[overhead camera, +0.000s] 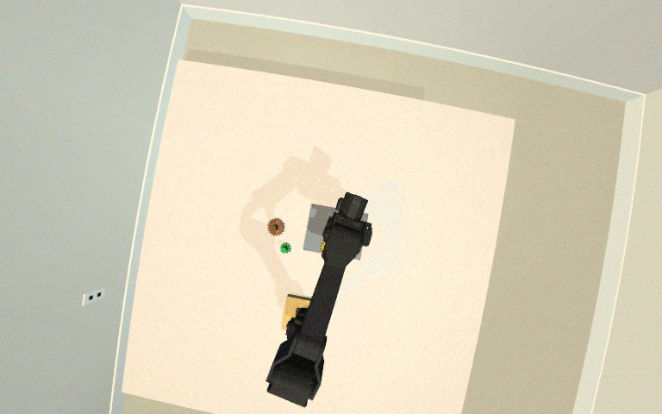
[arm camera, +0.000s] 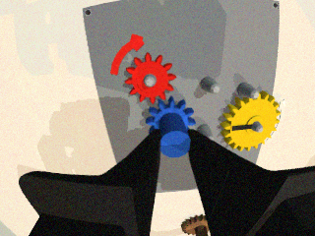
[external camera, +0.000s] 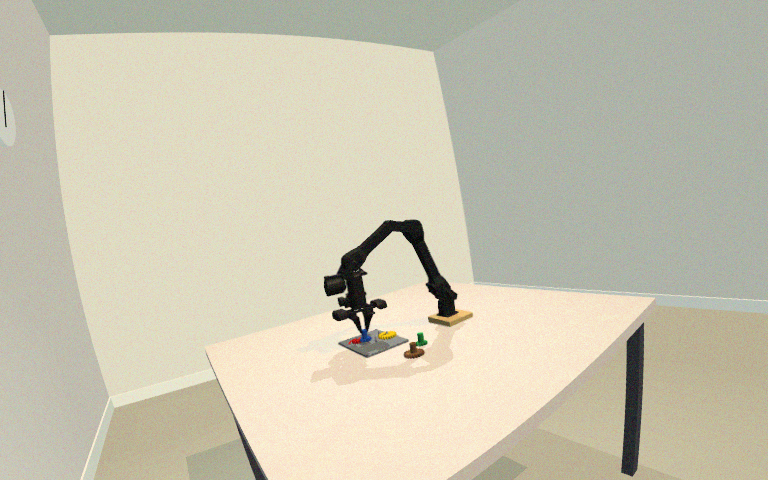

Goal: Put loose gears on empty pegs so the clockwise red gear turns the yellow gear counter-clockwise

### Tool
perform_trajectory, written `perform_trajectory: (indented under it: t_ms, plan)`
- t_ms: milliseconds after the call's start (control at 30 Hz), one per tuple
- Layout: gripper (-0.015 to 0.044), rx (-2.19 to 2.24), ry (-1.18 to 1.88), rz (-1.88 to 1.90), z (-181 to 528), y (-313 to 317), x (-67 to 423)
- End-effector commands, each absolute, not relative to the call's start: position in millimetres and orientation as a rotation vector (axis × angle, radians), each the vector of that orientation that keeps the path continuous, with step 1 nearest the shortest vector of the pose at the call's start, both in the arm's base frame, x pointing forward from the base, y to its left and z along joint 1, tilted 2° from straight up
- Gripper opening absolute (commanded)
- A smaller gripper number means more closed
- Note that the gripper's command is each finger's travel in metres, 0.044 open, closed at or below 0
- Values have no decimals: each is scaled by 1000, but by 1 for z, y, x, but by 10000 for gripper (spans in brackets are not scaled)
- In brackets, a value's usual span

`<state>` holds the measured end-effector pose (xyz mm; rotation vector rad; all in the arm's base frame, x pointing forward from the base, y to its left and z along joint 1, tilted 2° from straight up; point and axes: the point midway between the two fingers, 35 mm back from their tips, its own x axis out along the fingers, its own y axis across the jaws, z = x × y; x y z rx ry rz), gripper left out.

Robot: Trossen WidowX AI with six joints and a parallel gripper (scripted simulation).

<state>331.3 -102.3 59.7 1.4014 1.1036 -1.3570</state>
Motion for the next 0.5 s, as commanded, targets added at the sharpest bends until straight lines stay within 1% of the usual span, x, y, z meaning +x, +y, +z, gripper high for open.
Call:
perform_trajectory:
  t_ms: [0,467]
  plan:
    - [0,1421,1086,-1382,58,-103,331]
    - [0,1201,1236,-1161,57,-102,331]
